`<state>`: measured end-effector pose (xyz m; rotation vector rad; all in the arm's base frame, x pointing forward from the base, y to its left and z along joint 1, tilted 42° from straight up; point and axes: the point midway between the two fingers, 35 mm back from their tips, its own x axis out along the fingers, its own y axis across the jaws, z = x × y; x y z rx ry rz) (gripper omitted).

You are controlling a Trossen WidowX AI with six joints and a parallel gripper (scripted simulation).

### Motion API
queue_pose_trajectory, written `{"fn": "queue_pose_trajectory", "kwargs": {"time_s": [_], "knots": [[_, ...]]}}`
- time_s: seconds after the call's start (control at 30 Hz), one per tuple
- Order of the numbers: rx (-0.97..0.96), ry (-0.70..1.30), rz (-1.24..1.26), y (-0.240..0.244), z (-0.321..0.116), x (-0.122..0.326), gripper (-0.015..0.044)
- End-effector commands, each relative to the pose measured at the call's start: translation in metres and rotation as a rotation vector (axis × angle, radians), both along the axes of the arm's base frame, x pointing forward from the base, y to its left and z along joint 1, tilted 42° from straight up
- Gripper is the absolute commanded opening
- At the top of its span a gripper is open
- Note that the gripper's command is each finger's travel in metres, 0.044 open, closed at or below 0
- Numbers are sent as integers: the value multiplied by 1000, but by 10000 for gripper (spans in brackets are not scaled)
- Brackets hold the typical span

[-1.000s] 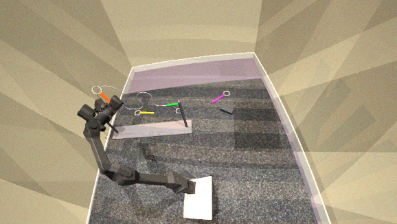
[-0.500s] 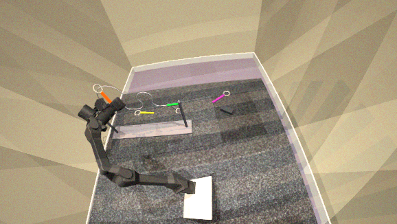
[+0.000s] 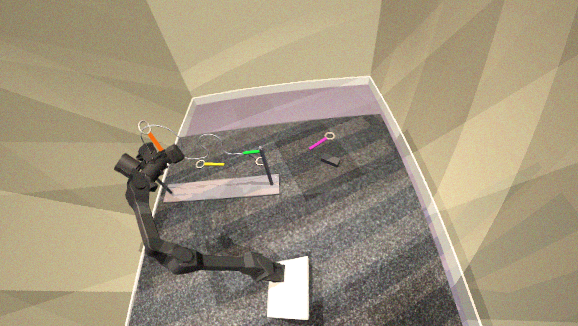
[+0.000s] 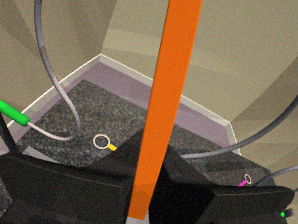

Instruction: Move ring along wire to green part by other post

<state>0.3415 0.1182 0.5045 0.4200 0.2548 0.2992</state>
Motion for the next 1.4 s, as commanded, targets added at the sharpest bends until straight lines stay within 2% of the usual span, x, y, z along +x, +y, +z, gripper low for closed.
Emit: {"fn": "queue_pose_trajectory", "kwargs": {"time_s": [0.0, 1.37], "knots": [[43, 5, 5, 2, 0, 0, -150], [553, 48, 43, 18, 15, -3, -150]]}}
